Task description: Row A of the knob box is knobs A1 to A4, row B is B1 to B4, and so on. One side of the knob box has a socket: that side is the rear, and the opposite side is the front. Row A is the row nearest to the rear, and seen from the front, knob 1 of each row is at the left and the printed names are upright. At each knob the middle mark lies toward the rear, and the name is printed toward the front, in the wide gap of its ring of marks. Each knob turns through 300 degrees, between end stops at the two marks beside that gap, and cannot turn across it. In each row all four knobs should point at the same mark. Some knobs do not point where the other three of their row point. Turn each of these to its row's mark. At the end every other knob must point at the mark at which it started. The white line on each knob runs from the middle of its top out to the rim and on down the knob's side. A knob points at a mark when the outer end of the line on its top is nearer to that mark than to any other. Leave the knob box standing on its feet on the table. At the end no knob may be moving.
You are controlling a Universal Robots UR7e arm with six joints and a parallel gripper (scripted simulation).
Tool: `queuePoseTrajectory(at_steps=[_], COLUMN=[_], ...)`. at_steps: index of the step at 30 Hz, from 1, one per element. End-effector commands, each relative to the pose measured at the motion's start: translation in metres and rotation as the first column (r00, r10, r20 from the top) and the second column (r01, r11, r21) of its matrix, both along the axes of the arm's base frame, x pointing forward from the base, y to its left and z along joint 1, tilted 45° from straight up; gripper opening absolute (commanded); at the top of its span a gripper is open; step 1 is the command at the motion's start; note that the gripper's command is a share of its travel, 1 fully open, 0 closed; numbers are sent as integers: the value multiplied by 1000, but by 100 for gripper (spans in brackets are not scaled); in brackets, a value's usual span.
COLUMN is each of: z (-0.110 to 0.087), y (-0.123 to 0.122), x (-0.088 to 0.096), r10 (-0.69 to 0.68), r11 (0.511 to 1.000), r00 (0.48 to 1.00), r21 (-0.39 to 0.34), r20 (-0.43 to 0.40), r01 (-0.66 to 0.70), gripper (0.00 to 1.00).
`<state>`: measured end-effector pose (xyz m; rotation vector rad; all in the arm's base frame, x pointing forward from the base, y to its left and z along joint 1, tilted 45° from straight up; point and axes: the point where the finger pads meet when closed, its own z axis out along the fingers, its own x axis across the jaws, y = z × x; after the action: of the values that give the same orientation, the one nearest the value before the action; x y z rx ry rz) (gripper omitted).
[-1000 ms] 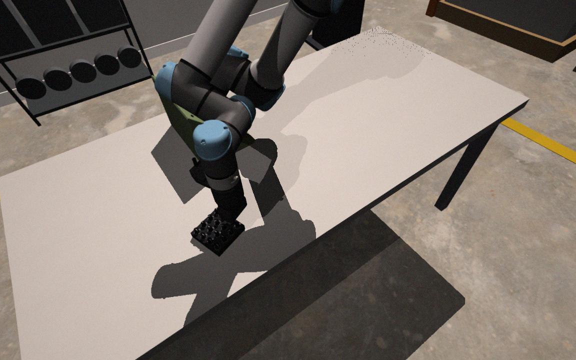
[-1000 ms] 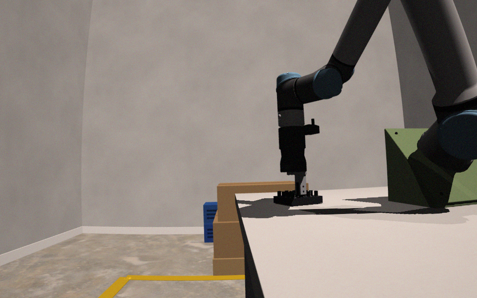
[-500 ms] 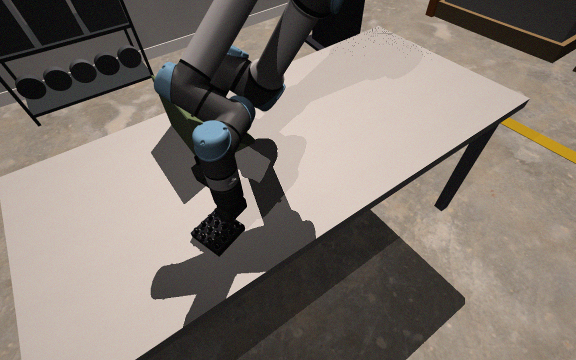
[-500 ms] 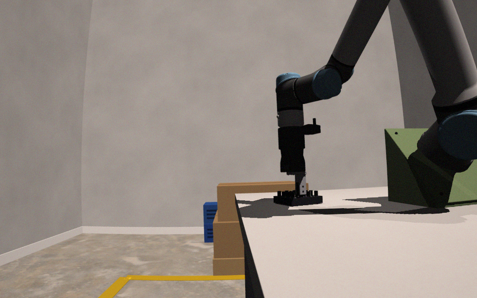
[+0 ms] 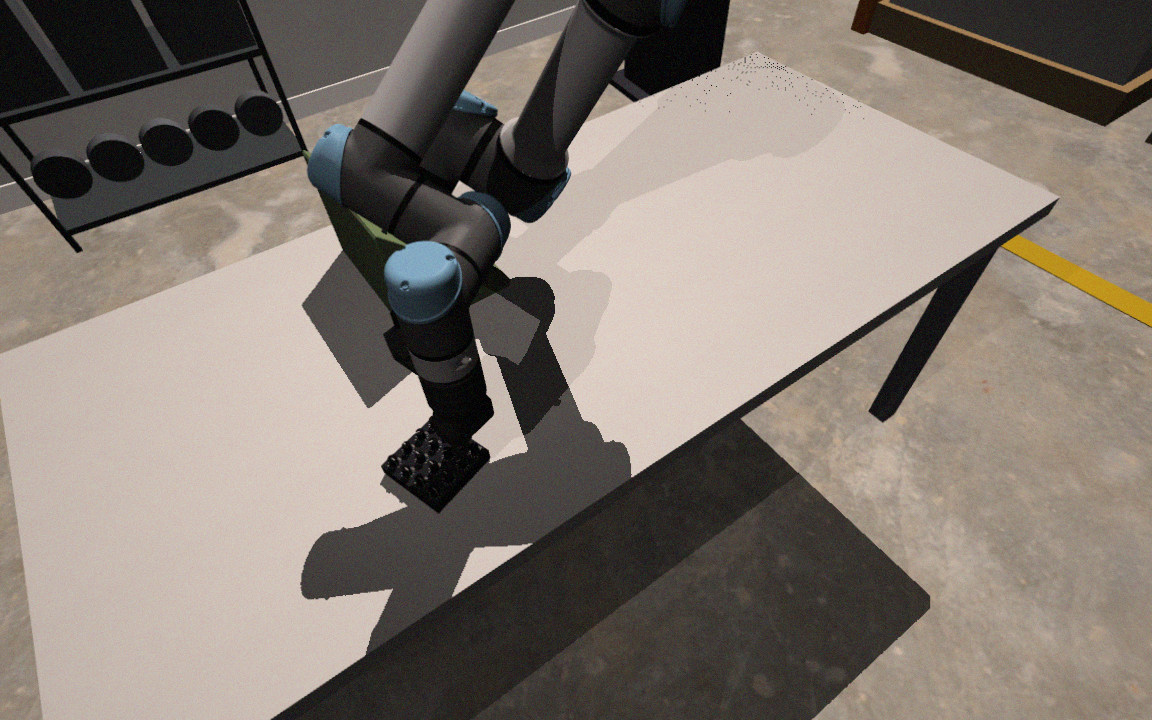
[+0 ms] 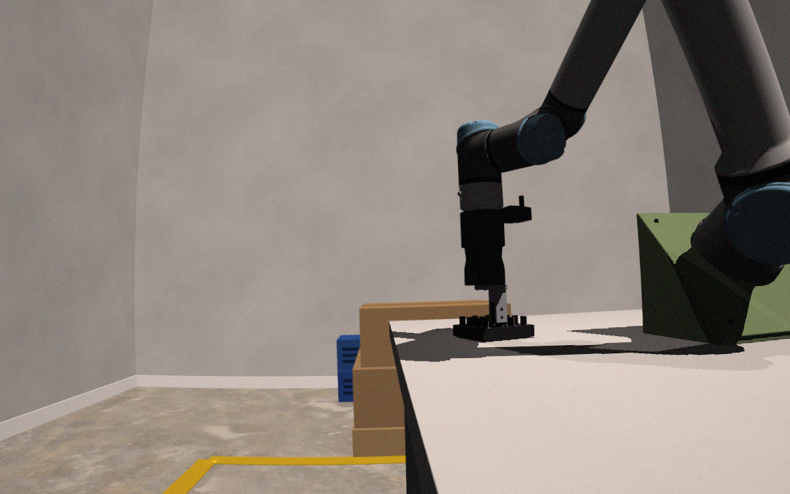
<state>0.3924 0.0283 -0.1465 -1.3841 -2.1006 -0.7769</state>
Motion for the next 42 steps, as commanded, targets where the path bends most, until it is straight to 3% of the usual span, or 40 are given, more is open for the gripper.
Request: queuePoseTrajectory(at_steps=[1,12,13,42], z=[-1,-1,-1,6], y=[0,0,0,-8], x=[0,0,0,2], r10=[-4,-3,-3,-4], r11=[1000,1000,1000,1000], r00=[1000,1000,1000,1000], r21=[2,2,2,-2], r20=[-5,-5,-5,0], r01=[4,3,3,4], gripper=[30,30,46,46])
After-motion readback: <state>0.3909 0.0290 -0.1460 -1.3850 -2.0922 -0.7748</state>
